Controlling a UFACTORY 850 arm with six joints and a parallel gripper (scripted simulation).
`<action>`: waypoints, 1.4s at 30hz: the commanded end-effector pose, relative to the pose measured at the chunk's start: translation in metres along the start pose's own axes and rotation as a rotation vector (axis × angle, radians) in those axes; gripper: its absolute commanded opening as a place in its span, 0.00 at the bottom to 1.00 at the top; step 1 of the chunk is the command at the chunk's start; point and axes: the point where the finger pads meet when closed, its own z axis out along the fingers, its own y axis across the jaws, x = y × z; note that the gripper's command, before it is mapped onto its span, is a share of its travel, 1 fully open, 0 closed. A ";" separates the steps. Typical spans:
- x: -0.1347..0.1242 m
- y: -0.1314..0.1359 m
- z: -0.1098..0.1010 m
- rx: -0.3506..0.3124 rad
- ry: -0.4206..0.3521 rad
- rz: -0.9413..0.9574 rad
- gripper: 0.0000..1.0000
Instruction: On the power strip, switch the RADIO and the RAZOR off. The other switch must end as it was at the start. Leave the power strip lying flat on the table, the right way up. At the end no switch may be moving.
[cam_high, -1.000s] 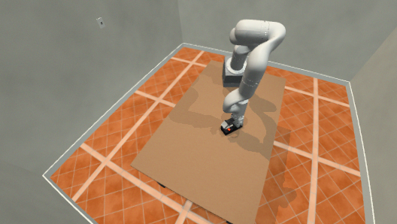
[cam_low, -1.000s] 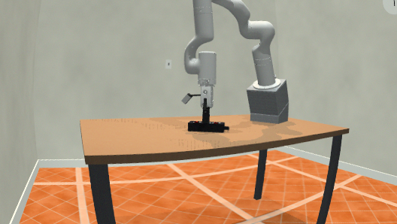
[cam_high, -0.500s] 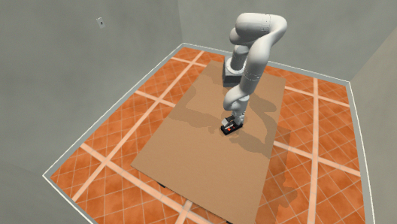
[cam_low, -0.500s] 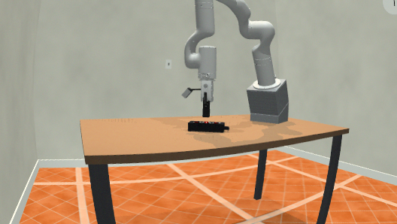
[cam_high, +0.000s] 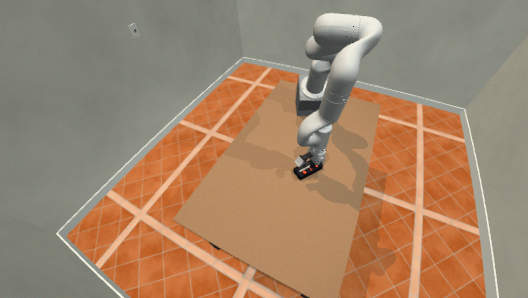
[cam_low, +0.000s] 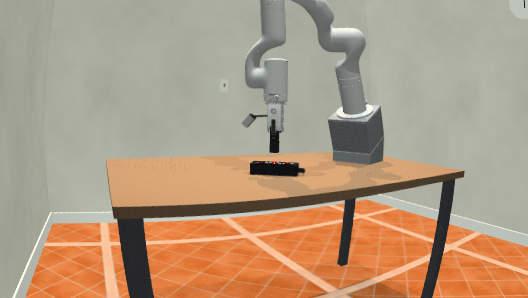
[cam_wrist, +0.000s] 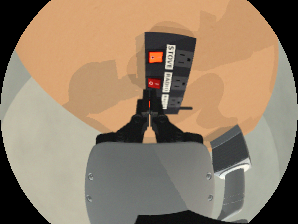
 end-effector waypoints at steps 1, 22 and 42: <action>0.000 -0.001 -0.001 0.001 0.000 0.000 0.00; -0.045 0.000 -0.015 0.002 -0.001 0.000 0.00; -0.045 0.000 -0.015 0.002 -0.001 0.000 0.00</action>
